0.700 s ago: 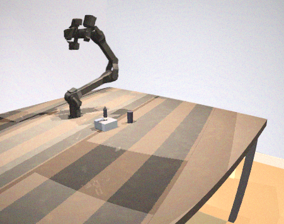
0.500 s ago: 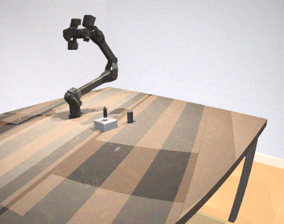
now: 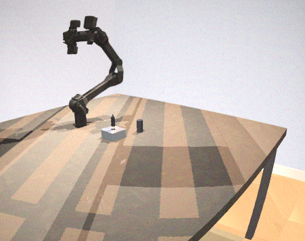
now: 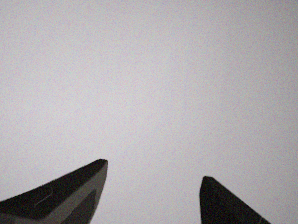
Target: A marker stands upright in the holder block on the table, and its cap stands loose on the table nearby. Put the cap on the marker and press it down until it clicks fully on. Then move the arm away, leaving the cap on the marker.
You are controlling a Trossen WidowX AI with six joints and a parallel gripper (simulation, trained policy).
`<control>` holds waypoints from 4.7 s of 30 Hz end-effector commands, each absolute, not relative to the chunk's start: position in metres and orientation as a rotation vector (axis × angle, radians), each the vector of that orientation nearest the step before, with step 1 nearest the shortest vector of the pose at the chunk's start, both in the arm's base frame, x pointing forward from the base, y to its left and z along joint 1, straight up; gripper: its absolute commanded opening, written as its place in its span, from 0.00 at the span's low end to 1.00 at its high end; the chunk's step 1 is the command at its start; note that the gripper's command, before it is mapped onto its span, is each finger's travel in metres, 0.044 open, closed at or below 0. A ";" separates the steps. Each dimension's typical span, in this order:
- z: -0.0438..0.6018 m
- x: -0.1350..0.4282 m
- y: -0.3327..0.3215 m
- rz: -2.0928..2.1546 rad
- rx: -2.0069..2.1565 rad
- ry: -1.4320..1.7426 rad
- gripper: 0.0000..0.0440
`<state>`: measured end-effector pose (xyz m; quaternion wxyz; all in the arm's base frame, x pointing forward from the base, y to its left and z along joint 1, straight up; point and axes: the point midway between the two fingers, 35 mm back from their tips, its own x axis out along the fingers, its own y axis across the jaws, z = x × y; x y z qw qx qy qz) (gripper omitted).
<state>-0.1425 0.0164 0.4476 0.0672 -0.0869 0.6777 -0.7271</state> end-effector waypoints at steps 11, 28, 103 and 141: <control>0.448 -0.140 -0.020 -2.082 -0.382 1.959 0.58; 0.446 -0.130 -0.066 -1.950 -0.498 1.844 0.64; 0.405 0.017 -0.223 -1.389 -0.656 1.313 0.67; 0.367 0.128 -0.241 -1.109 -0.559 1.125 0.69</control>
